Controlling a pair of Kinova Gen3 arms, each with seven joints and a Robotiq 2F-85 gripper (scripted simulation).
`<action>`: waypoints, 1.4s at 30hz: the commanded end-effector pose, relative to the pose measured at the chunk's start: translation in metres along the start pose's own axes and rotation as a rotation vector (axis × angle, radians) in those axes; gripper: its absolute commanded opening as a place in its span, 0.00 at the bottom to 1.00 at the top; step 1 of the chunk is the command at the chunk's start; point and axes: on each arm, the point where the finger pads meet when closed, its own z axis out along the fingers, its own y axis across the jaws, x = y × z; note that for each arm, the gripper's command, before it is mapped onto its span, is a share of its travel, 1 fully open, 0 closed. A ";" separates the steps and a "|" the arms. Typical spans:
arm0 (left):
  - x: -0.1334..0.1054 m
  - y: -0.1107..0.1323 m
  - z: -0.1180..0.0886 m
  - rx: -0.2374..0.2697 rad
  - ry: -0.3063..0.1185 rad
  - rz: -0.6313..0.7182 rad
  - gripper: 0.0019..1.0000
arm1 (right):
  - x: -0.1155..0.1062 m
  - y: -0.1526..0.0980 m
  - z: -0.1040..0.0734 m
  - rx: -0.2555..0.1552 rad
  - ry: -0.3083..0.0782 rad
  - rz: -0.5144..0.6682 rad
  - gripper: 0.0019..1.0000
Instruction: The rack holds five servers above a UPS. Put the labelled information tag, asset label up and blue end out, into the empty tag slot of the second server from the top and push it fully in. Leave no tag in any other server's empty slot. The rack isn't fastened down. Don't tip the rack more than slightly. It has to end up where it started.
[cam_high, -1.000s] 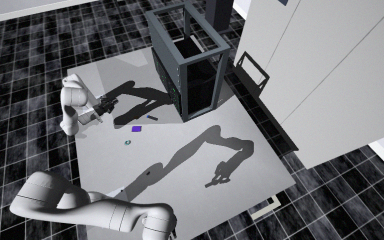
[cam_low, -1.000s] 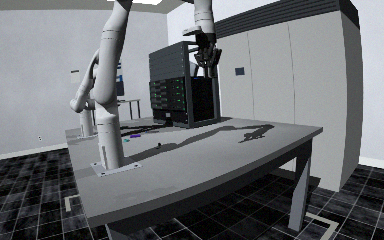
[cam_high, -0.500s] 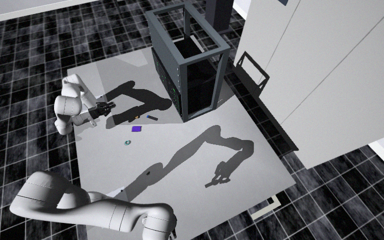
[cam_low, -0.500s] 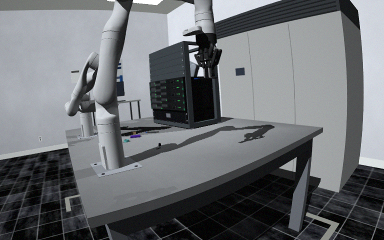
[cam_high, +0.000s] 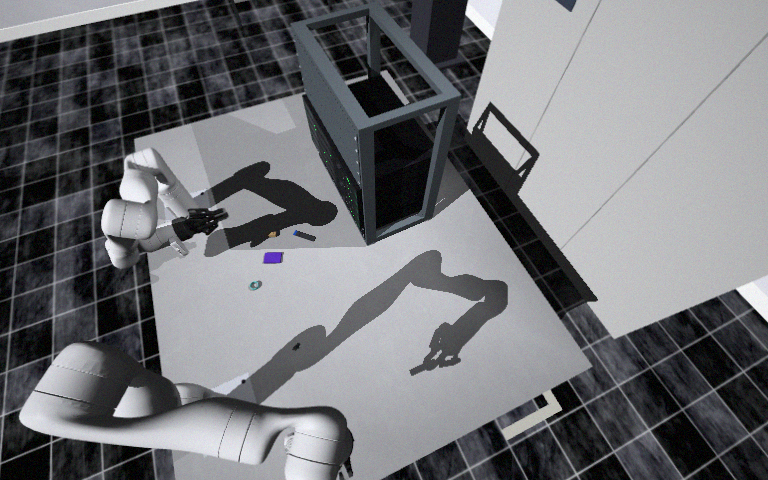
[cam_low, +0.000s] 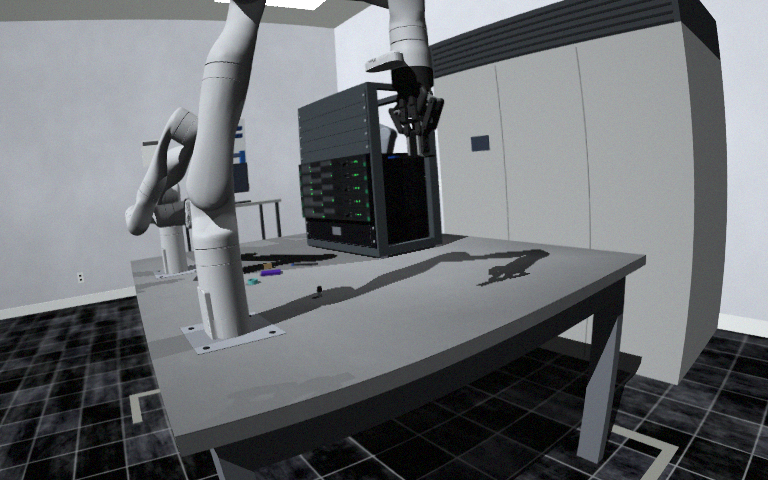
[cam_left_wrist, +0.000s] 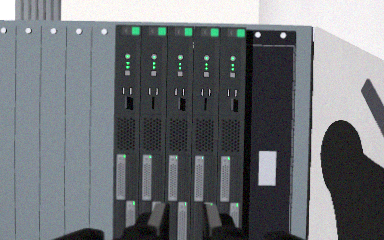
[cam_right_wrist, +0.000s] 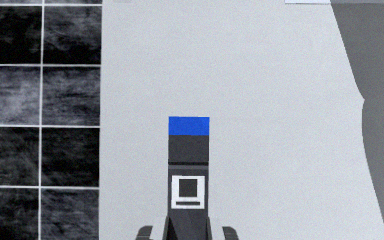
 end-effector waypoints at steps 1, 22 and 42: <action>0.001 -0.001 -0.001 0.002 0.006 0.003 0.26 | 0.000 0.000 -0.001 0.001 -0.002 0.000 0.19; 0.001 -0.001 -0.001 0.002 0.006 0.003 0.26 | -0.048 0.041 -0.006 0.000 -0.002 0.000 0.19; 0.001 -0.001 -0.001 0.002 0.006 0.003 0.26 | -0.134 0.178 -0.016 -0.002 -0.002 -0.003 0.19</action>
